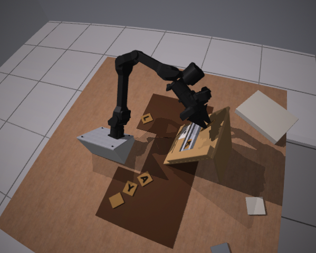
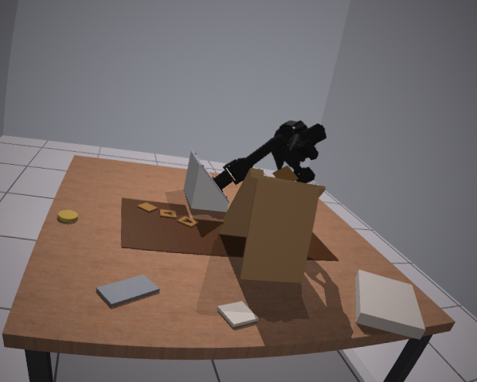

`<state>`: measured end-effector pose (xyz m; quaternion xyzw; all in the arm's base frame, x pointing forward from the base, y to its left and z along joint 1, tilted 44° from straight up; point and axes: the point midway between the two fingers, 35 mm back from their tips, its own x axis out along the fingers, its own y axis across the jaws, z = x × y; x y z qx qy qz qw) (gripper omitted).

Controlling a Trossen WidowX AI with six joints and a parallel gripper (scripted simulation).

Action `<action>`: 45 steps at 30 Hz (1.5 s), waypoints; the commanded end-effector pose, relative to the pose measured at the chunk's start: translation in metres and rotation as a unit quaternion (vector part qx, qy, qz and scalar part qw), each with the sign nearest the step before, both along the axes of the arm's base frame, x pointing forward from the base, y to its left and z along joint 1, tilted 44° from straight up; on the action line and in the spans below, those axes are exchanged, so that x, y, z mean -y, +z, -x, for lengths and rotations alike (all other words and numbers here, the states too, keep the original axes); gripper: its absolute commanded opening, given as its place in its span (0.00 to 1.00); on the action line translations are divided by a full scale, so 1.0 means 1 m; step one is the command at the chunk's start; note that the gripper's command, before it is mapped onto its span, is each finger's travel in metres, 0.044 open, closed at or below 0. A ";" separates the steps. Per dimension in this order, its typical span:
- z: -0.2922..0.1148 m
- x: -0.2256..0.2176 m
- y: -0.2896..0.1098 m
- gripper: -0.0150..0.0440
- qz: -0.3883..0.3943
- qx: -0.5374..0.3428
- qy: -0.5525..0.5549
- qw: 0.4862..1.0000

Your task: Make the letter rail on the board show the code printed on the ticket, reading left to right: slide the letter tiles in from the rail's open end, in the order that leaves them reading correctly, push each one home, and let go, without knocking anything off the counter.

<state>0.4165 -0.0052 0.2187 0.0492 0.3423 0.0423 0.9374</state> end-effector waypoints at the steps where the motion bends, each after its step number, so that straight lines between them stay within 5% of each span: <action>1: 0.008 -0.026 0.010 0.25 -0.035 0.011 -0.005 0.999; 34: 0.120 -0.193 0.069 0.25 -0.313 -0.014 0.017 0.950; 45: 0.106 -0.207 0.060 0.25 -0.318 -0.016 0.017 0.948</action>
